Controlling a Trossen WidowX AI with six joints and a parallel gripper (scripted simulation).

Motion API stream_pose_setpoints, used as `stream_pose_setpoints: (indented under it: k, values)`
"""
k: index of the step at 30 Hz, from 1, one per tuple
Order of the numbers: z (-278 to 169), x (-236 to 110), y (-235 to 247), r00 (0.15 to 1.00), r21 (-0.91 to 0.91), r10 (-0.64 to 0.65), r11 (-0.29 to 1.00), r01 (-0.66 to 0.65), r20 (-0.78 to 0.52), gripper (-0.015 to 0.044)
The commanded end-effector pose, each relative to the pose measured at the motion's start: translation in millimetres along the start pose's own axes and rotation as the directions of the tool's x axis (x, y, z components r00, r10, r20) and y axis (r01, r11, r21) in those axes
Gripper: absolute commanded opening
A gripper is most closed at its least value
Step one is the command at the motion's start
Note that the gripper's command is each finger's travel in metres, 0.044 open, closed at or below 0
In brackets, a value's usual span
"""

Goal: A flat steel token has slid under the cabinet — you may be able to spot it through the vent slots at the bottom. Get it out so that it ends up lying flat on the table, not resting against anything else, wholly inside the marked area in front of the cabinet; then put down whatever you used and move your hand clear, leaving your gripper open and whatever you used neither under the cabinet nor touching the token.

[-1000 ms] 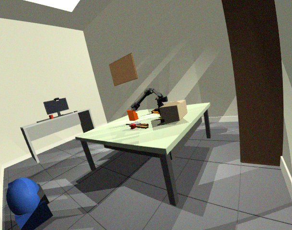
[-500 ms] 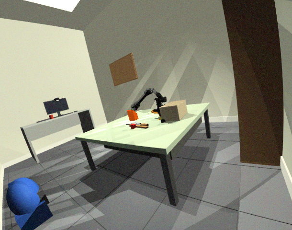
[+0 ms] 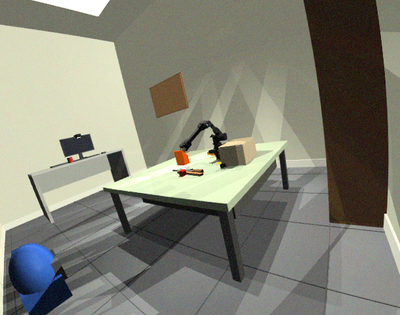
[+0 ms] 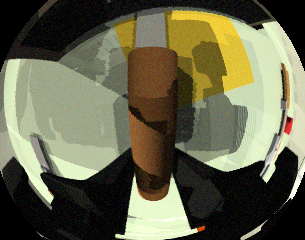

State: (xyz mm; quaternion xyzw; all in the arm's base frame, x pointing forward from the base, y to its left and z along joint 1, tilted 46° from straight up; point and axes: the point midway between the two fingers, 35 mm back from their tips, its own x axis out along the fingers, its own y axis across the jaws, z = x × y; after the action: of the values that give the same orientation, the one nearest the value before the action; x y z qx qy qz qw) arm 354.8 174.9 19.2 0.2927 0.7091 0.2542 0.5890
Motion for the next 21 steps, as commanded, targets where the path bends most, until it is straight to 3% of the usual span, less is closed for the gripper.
stream_pose_setpoints:
  k: [1,21]
  values:
    - [0,1,-9,1.0,0.006,-0.008,1.0,0.008,0.0,0.0]
    - [-1,1,-30,1.0,0.006,-0.009,1.0,0.009,0.0,0.0]
